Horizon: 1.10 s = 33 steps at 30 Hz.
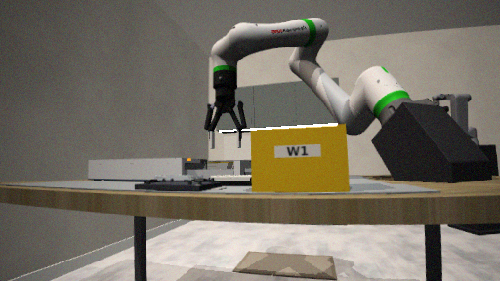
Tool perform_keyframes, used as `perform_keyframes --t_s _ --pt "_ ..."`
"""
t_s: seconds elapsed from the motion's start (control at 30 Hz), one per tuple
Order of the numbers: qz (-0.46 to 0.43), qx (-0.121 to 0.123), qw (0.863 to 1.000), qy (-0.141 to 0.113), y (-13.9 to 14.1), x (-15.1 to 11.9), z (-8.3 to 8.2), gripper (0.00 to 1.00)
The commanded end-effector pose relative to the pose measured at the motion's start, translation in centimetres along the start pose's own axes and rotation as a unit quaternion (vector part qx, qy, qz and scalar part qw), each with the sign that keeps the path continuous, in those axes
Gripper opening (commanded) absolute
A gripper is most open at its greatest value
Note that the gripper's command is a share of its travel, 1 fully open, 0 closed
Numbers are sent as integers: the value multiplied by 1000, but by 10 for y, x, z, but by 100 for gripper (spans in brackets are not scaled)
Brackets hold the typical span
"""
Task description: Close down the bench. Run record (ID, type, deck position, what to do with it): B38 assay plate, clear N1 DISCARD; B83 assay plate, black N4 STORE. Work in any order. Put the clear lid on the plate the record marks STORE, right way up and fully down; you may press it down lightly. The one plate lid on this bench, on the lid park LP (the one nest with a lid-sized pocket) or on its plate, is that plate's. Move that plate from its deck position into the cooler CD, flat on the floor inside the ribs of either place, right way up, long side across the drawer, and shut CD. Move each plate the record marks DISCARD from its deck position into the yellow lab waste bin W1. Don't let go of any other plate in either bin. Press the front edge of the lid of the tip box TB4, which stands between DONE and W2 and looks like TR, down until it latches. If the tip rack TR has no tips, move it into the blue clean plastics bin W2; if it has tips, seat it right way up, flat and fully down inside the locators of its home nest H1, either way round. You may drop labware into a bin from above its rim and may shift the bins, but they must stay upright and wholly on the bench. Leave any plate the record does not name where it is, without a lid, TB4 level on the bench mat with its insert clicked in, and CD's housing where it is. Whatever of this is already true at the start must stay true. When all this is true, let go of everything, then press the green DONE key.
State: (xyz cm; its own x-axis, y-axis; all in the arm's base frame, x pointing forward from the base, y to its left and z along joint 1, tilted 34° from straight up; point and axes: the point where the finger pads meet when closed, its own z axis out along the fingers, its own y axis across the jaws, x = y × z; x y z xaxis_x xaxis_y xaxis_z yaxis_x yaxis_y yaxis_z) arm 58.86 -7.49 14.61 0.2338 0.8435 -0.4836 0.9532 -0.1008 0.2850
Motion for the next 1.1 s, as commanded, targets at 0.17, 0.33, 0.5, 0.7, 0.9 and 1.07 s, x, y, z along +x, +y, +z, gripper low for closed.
perform_keyframes --t_s 0.17,0.33,0.5,0.7,0.9,1.07 --pt "0 0 1000 0 0 0 -10 66" --pt "0 0 1000 0 0 0 -14 66" --pt "0 0 1000 0 0 0 -21 66" --pt "0 0 1000 0 0 0 -24 66" --pt "0 0 1000 0 0 0 -24 66" --pt "0 0 1000 0 0 0 -24 66"
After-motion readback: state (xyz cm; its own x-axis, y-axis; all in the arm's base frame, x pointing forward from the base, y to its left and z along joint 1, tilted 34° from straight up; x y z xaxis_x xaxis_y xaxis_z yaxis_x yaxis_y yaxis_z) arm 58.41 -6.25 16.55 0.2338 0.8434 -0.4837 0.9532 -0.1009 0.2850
